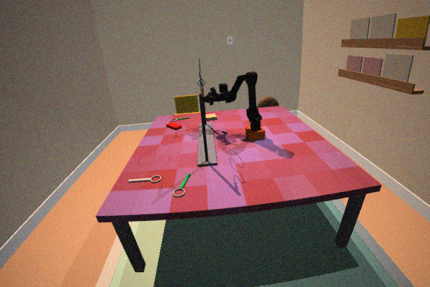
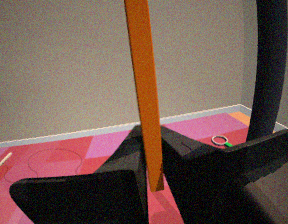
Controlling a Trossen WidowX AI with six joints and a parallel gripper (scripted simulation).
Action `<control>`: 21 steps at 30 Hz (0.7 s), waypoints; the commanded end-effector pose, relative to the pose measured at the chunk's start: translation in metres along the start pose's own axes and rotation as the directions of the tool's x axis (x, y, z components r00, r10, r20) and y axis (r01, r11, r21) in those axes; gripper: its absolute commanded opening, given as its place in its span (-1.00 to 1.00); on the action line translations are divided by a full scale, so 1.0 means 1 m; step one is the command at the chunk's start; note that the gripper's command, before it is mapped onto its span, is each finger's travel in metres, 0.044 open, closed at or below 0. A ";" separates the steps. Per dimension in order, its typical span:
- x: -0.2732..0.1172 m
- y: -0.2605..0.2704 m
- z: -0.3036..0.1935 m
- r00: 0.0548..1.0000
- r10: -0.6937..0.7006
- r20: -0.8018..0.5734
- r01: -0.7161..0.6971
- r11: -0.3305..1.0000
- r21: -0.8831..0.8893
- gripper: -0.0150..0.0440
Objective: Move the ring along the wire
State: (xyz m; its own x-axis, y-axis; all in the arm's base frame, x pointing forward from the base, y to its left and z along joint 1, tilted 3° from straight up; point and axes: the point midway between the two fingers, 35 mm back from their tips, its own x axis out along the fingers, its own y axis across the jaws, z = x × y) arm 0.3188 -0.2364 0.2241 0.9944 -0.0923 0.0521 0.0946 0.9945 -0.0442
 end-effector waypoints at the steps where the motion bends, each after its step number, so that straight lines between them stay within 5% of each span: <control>1: 0.000 0.005 0.002 1.000 -0.002 0.003 0.002 1.000 -0.004 -1.00; 21: 0.000 0.038 0.002 1.000 0.000 0.004 0.000 0.994 0.108 -1.00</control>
State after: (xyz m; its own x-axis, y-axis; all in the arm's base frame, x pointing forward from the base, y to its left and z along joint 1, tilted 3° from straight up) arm 0.3225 -0.2048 0.2230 0.9944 -0.0915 0.0522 0.0896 0.9953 0.0372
